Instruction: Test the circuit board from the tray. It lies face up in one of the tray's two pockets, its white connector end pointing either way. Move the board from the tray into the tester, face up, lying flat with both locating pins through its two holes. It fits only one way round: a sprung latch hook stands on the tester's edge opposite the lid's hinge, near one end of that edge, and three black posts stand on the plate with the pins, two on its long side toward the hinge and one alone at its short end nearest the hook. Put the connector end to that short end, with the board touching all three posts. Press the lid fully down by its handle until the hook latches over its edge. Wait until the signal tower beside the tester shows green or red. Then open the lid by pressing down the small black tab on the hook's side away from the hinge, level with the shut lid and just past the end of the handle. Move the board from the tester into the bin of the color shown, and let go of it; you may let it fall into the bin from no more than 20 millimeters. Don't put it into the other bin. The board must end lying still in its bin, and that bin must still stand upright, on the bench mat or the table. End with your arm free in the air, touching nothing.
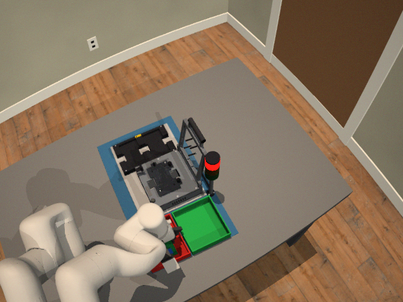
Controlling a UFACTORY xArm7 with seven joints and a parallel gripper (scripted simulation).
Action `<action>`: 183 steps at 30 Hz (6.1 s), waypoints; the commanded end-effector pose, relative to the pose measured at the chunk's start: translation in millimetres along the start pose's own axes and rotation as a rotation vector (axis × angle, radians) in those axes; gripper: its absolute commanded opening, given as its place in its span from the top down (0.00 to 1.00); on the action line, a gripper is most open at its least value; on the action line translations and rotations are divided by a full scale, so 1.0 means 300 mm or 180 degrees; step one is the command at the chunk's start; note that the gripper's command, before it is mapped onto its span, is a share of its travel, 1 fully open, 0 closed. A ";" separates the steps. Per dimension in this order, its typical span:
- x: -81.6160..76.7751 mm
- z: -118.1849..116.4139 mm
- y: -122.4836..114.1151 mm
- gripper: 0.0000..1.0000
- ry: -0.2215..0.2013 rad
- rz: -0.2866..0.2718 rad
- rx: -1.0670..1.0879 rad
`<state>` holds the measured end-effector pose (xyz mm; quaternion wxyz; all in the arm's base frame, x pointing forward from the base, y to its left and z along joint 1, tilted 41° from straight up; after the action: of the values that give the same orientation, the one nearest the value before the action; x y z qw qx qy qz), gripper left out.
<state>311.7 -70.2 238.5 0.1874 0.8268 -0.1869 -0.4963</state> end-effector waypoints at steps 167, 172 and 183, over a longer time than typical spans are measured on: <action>-0.141 -0.003 0.001 0.00 0.0009 0.0001 0.0001; -0.251 -0.003 0.001 0.00 0.0009 0.0001 0.0001; -0.406 -0.002 0.000 0.00 0.0009 0.0001 0.0001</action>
<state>276.8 -24.2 306.9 0.1874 0.8286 -0.1841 -0.4943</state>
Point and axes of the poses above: the point where the finger pads meet when closed, its own x axis out along the fingers, its own z axis across the jaws, y = z × x, the point moved 4 cm from there along -x, back along the fingers, and after that the axes turned 6 degrees about x, right-handed, at the moved point
